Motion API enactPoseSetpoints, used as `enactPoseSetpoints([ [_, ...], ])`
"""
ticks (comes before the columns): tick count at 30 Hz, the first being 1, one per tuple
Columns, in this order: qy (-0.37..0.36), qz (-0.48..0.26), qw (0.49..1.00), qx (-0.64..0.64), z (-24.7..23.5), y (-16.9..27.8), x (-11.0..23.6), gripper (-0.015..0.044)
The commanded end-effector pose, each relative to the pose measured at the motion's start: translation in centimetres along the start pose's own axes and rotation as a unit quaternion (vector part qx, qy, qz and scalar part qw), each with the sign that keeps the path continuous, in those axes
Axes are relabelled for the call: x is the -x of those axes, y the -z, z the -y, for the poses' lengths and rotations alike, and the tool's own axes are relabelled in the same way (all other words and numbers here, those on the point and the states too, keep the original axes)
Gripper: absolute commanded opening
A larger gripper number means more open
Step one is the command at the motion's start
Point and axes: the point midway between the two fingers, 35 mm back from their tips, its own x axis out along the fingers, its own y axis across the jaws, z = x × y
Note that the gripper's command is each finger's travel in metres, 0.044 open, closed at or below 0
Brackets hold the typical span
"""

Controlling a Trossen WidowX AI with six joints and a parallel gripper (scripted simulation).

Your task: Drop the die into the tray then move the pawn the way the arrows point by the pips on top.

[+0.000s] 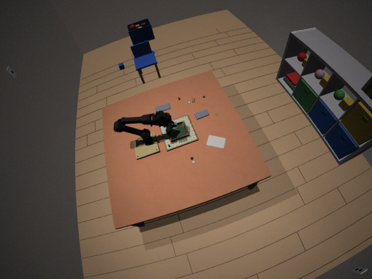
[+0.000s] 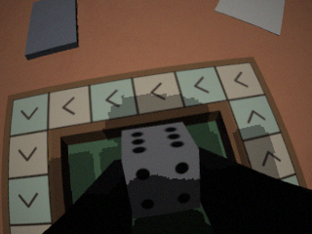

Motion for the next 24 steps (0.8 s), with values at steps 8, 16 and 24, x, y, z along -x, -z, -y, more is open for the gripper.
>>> enactPoseSetpoints([
  [8, -0.001, 0.0, 1.0, 0.001, 0.0, -1.1, 0.9, 0.0289],
  [16, -0.003, -0.015, 1.0, 0.001, 0.0, -2.9, 2.4, 0.044],
  [24, -0.003, -0.22, 0.975, -0.004, 0.0, -1.9, -0.2, 0.044],
])
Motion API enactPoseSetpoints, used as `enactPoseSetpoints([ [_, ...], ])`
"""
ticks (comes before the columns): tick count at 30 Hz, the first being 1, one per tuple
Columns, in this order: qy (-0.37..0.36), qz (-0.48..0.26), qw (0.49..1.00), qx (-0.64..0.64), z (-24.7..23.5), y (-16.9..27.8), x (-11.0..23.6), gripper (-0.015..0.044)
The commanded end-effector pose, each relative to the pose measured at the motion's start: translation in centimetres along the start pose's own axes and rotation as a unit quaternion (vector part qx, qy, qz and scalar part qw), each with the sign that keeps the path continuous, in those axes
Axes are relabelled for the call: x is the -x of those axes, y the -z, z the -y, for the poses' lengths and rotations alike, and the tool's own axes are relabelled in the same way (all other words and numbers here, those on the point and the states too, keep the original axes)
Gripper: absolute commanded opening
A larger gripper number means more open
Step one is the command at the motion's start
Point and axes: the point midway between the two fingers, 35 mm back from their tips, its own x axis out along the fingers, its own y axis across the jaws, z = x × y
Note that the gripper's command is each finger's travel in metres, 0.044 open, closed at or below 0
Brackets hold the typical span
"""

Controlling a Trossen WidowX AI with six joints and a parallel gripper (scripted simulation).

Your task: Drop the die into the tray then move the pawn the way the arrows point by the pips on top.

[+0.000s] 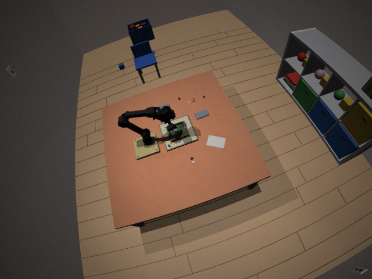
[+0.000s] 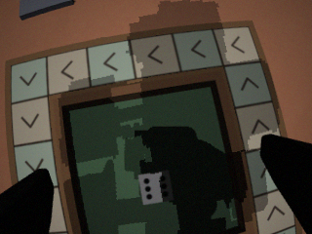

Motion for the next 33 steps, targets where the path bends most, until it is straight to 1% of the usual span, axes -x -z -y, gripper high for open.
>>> enactPoseSetpoints([
  [1, 0.003, -0.104, 0.995, 0.001, 0.1, 0.3, -1.5, 0.044],
  [6, 0.005, -0.235, 0.972, 0.006, 0.0, 0.7, -3.3, 0.044],
  [8, 0.006, -0.269, 0.963, 0.007, 0.0, 0.8, -3.7, 0.044],
  [10, 0.006, -0.273, 0.962, 0.008, 0.0, 0.8, -3.7, 0.044],
  [11, 0.003, -0.235, 0.972, 0.003, -0.1, 0.6, -3.3, 0.044],
  [12, 0.003, -0.235, 0.972, 0.003, -0.1, 0.6, -3.3, 0.044],
  [15, 0.007, -0.24, 0.971, 0.003, 1.8, 1.6, -3.1, 0.0361],
  [21, 0.017, -0.261, 0.965, -0.003, 8.1, 6.8, -1.7, 0.0204],
  [26, 0.015, -0.277, 0.961, -0.01, 11.1, 11.2, -0.4, 0.02],
  [33, 0.015, -0.277, 0.961, -0.01, 11.4, 11.4, -0.5, 0.02],
])
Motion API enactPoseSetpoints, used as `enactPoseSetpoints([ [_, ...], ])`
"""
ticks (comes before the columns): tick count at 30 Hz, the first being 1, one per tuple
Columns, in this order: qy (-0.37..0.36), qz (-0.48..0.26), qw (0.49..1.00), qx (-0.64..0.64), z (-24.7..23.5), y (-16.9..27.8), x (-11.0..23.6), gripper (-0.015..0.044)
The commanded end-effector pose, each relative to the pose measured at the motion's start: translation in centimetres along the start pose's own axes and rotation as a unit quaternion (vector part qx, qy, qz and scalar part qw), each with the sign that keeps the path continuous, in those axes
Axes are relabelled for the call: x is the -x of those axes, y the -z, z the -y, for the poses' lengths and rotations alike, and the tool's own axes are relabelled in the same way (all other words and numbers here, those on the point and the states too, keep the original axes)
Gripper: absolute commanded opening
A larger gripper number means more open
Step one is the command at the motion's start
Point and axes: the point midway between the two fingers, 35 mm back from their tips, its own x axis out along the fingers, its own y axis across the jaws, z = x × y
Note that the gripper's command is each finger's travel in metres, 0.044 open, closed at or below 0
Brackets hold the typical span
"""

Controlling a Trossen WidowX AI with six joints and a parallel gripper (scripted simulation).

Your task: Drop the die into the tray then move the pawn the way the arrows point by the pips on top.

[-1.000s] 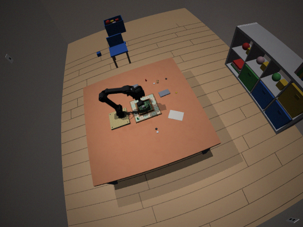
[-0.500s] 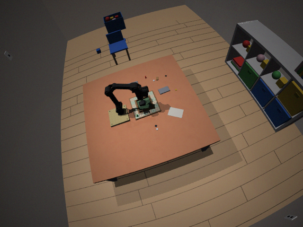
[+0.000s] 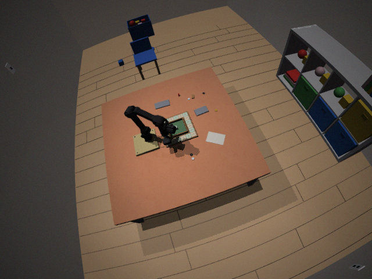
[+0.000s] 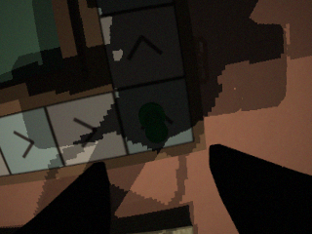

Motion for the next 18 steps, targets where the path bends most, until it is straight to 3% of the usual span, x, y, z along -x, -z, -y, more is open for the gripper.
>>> enactPoseSetpoints([
  [1, 0.002, -0.001, 1.0, 0.002, 0.3, 0.3, -0.6, 0.02],
  [18, 0.002, -0.001, 1.0, 0.002, 0.4, 0.2, -3.4, 0.02],
])
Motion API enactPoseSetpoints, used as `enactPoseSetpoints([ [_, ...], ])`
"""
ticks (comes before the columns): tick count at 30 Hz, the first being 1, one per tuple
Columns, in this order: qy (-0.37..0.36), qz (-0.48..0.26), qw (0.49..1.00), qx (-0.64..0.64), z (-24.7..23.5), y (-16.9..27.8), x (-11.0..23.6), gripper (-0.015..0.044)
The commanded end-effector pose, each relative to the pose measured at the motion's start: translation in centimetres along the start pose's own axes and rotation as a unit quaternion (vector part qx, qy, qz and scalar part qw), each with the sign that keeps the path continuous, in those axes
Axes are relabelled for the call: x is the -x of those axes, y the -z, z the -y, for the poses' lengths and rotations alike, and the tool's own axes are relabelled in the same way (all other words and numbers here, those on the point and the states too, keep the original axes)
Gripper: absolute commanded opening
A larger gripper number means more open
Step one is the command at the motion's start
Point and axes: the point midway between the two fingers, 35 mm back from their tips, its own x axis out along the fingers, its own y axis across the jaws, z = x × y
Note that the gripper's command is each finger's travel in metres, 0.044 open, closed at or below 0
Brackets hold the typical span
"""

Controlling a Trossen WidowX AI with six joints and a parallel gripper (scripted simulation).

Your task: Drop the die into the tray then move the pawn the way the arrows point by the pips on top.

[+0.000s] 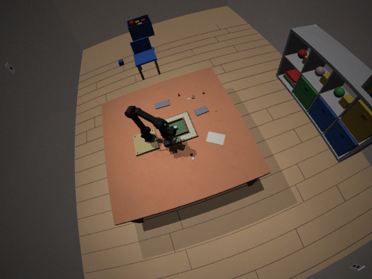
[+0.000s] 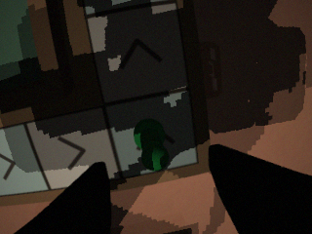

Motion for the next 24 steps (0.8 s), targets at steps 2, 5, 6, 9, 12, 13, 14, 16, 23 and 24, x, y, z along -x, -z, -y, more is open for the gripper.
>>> enactPoseSetpoints([
  [2, -0.002, -0.007, 1.0, 0.0, 0.0, 0.2, -1.1, 0.02],
  [5, -0.002, -0.007, 1.0, 0.0, 0.0, 0.2, -1.6, 0.02],
  [6, -0.002, -0.007, 1.0, 0.0, 0.0, 0.2, -1.7, 0.02],
  [9, -0.002, -0.007, 1.0, 0.0, 0.0, 0.2, -2.2, 0.02],
  [12, -0.002, -0.007, 1.0, 0.0, -0.1, 0.3, -2.7, 0.02],
  [13, -0.002, -0.007, 1.0, 0.0, -0.1, 0.3, -2.8, 0.02],
  [14, -0.002, -0.007, 1.0, 0.0, -0.1, 0.3, -3.0, 0.02],
  [16, -0.002, -0.007, 1.0, 0.0, -0.1, 0.3, -3.1, 0.02],
  [23, -0.002, -0.007, 1.0, 0.0, -0.1, 0.3, -3.1, 0.0036],
  [24, -0.002, -0.007, 1.0, 0.0, -0.1, 0.3, -3.1, 0.0029],
])
